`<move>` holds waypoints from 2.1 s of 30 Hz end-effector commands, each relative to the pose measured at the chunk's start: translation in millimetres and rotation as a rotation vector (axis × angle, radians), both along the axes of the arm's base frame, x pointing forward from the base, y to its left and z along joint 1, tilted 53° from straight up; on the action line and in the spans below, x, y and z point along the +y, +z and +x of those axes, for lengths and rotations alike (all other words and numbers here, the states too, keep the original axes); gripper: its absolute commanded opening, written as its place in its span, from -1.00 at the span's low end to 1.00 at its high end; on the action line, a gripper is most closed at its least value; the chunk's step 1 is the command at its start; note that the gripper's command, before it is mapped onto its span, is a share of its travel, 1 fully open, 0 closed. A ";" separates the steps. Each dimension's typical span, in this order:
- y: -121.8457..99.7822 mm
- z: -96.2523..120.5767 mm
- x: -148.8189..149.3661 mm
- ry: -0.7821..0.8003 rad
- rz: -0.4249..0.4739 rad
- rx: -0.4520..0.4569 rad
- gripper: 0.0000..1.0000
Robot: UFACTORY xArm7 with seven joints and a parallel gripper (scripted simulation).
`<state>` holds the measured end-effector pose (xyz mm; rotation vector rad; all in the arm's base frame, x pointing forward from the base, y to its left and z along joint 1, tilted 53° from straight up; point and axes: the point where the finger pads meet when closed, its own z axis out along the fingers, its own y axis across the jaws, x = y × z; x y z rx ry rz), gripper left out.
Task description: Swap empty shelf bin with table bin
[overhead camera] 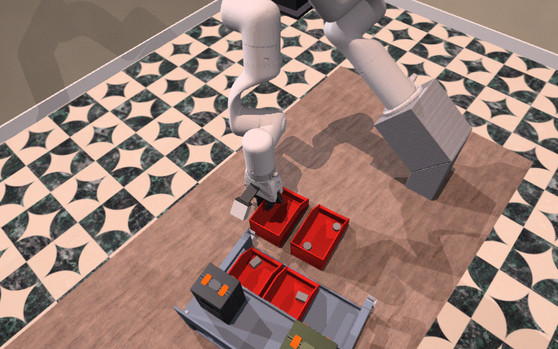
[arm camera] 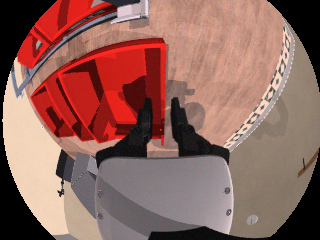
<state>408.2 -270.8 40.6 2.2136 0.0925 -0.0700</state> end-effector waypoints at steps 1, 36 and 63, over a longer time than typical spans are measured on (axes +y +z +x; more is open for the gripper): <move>0.2 1.4 1.1 0.003 0.001 -0.002 -0.49; 4.0 1.5 6.2 0.003 0.001 -0.002 -0.49; 24.6 2.0 33.5 0.003 0.001 -0.002 -0.49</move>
